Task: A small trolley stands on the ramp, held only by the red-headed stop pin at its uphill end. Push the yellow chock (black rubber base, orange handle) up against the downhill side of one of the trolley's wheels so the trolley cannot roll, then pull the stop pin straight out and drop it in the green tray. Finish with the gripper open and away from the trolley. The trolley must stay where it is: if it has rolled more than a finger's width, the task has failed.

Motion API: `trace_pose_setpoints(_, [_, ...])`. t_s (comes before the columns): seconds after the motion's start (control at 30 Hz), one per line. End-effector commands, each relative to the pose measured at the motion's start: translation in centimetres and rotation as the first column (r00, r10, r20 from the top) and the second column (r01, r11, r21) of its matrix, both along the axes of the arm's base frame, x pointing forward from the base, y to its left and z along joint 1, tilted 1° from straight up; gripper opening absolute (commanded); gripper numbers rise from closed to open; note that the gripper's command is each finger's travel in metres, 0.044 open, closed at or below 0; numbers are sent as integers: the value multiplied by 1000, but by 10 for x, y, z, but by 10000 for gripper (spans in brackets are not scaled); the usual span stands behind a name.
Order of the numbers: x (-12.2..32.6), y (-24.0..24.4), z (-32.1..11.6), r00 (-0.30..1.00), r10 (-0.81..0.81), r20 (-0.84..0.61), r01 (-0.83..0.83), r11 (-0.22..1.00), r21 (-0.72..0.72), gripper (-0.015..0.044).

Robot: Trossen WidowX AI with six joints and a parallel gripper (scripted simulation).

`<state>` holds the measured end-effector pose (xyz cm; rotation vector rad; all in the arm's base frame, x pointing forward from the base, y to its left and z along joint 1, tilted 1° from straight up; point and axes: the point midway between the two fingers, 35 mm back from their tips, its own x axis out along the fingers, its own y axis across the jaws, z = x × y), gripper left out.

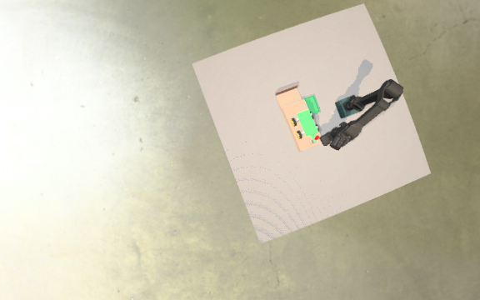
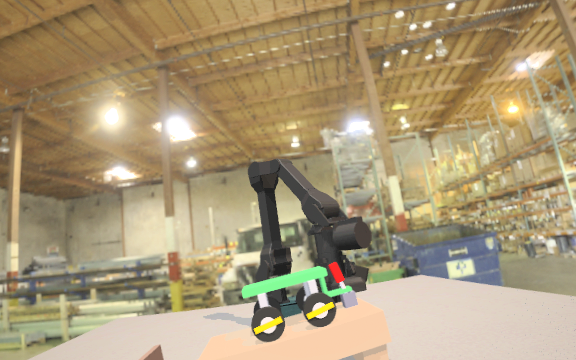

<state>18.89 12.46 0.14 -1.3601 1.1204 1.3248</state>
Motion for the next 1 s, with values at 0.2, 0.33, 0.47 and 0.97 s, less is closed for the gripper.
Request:
trace_pose_setpoints(0.2, [0,0,17,1000,3,-2,-3,1000,1,0])
trace_pose_setpoints(0.33, [-3,-2,27,1000,4,-4,-4,1000,1,0])
trace_pose_setpoints(0.47, [-4,-2,39,1000,4,-4,-4,1000,0,0])
trace_pose_setpoints(0.97, [-7,-4,80,1000,4,-4,-4,1000,0,0])
